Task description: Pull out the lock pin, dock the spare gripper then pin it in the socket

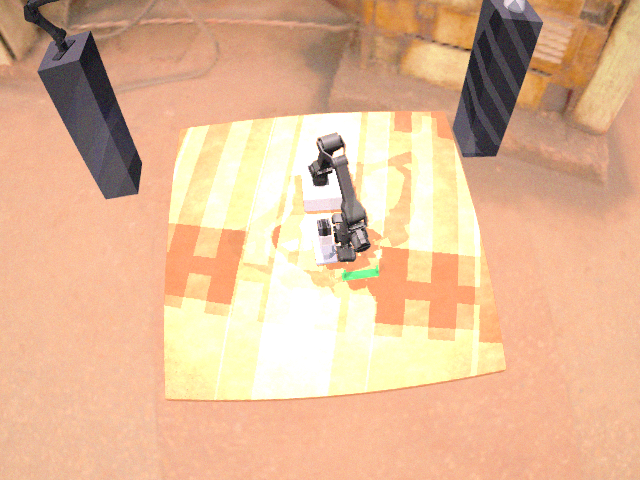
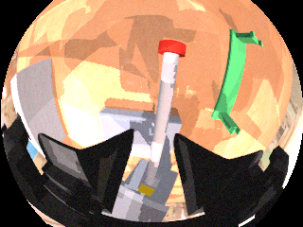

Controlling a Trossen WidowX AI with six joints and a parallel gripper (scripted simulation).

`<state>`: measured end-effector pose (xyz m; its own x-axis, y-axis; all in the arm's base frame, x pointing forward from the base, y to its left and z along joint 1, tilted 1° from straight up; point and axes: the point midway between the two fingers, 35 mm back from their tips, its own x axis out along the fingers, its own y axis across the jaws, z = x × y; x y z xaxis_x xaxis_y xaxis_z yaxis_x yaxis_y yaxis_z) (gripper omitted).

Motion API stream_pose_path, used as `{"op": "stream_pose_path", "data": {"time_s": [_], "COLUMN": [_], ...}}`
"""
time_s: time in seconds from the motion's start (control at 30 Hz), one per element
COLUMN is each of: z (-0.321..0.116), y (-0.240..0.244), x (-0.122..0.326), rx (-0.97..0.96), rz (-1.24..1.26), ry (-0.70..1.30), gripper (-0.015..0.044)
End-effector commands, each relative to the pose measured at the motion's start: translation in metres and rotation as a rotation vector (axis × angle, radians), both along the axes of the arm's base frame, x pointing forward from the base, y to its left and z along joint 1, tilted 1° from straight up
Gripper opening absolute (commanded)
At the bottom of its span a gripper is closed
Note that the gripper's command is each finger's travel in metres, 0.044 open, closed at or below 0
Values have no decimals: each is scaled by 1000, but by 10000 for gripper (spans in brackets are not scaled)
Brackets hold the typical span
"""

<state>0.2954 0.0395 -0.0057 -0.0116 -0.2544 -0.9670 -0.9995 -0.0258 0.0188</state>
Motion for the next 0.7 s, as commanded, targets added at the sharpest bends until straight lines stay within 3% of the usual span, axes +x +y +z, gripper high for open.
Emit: {"op": "stream_pose_path", "data": {"time_s": [0.0, 0.67], "z": [1, 37], "y": [1, 31], "x": [0, -6], "rx": [0, -13], "rz": [0, 12], "ry": [0, 23], "gripper": [200, 200]}}
